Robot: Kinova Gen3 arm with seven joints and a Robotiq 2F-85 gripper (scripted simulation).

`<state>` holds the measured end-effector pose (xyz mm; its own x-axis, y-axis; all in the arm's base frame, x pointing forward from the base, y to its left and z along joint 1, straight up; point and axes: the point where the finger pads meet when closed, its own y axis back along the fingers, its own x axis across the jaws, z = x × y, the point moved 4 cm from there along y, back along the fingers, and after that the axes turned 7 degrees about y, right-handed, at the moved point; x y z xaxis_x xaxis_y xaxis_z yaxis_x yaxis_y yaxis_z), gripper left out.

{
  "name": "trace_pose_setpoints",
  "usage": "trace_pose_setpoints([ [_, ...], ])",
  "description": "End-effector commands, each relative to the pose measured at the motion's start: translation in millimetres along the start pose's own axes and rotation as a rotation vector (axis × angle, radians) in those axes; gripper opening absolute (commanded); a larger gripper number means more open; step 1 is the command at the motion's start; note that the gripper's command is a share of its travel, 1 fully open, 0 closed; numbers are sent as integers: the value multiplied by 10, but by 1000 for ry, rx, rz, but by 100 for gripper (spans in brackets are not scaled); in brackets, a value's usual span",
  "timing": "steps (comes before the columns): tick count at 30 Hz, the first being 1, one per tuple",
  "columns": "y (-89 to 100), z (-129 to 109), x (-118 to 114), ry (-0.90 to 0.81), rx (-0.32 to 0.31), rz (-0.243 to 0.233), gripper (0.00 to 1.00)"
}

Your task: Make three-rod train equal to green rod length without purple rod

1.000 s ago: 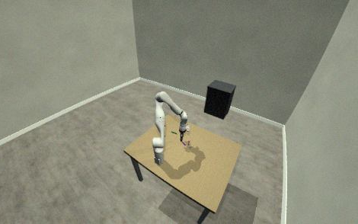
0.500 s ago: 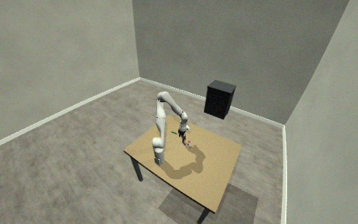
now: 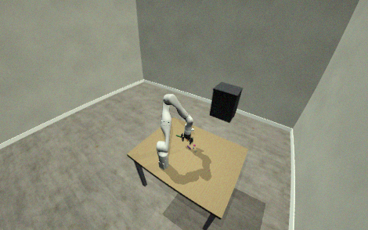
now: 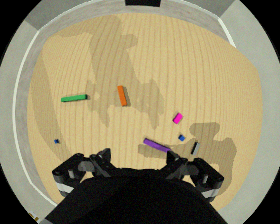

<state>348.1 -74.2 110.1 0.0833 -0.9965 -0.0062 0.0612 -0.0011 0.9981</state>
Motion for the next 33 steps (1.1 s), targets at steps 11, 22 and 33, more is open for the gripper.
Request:
trace_pose_setpoints([
  [11, 67, -62, 25, 377, 35, 6, 100],
  [22, 108, -117, 20, 640, 54, 24, 100],
  [33, 123, -136, 18, 722, 61, 31, 100],
])
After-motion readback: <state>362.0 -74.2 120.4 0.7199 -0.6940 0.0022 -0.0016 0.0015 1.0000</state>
